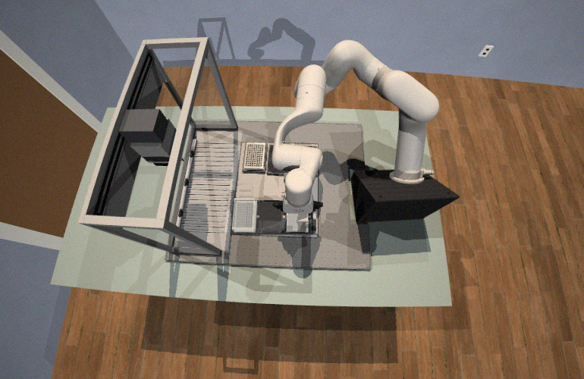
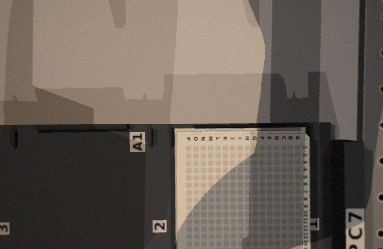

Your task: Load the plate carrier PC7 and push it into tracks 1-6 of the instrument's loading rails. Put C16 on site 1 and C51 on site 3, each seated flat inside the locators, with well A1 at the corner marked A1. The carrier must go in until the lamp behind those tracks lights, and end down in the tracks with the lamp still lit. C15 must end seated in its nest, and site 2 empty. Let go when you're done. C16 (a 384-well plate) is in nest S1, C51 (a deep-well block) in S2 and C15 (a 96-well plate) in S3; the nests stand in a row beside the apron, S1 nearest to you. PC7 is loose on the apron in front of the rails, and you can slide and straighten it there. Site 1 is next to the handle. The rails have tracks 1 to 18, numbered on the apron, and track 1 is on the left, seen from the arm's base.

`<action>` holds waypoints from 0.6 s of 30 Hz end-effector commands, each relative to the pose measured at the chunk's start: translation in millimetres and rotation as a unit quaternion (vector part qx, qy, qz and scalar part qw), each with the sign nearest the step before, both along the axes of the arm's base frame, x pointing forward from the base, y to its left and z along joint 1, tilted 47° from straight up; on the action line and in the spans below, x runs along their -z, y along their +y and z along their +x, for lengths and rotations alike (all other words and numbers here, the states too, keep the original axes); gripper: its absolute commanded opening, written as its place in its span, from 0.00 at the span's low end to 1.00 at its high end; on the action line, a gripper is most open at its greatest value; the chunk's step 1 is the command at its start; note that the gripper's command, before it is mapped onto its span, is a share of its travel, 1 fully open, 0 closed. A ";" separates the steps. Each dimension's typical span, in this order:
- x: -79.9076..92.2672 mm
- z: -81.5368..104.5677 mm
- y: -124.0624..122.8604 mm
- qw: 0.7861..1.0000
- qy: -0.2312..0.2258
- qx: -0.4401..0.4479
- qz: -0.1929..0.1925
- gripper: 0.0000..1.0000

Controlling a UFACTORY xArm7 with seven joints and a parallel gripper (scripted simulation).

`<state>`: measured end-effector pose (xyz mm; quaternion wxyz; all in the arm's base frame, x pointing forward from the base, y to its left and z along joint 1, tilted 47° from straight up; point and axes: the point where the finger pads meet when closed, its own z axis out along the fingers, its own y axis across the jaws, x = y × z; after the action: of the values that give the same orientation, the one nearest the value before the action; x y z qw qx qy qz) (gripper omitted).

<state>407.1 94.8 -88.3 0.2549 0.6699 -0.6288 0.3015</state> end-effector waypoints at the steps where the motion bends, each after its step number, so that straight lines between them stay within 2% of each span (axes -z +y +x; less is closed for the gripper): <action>1: -4.1 0.0 5.5 1.000 -0.001 -0.001 0.001 1.00; 18: -21.4 -2.1 23.5 1.000 -0.001 -0.001 0.001 1.00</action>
<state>404.9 114.0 -70.1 0.2547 0.6700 -0.6288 0.3015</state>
